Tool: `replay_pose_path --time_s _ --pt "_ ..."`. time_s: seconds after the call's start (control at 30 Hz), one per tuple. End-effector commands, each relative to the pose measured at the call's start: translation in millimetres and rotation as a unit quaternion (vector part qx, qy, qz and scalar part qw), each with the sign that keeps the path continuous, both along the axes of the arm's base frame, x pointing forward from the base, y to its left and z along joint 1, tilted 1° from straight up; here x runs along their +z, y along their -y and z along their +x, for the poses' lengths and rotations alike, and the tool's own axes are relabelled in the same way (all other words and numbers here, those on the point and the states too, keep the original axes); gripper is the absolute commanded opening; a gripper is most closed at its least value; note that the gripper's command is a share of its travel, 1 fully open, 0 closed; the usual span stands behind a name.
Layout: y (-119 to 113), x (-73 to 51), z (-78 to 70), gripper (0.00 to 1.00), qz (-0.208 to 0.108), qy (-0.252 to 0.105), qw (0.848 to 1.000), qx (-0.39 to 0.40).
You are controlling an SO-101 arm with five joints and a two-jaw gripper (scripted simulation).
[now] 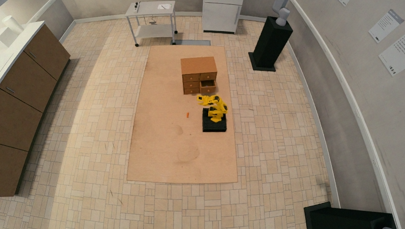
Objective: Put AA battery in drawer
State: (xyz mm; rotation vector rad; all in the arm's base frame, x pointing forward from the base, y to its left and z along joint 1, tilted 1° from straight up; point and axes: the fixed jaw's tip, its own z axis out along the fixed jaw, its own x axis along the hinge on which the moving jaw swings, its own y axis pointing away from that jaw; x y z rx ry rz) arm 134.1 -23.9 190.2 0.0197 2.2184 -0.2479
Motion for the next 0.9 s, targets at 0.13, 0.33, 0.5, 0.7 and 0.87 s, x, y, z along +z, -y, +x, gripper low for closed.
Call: replay_pose_path --time_s 0.13,0.33,0.5,0.7,0.87 --pt "6 -12.0 25.9 0.21 -0.073 -0.094 0.989 0.084" --pt "9 -22.9 37.9 0.21 -0.104 -0.14 0.976 0.129" --pt "13 -39.5 51.8 0.21 -0.138 -0.195 0.953 0.189" --pt "17 -63.3 65.8 0.21 -0.171 -0.254 0.914 0.265" --pt "19 -76.8 71.6 0.21 -0.185 -0.281 0.891 0.305"
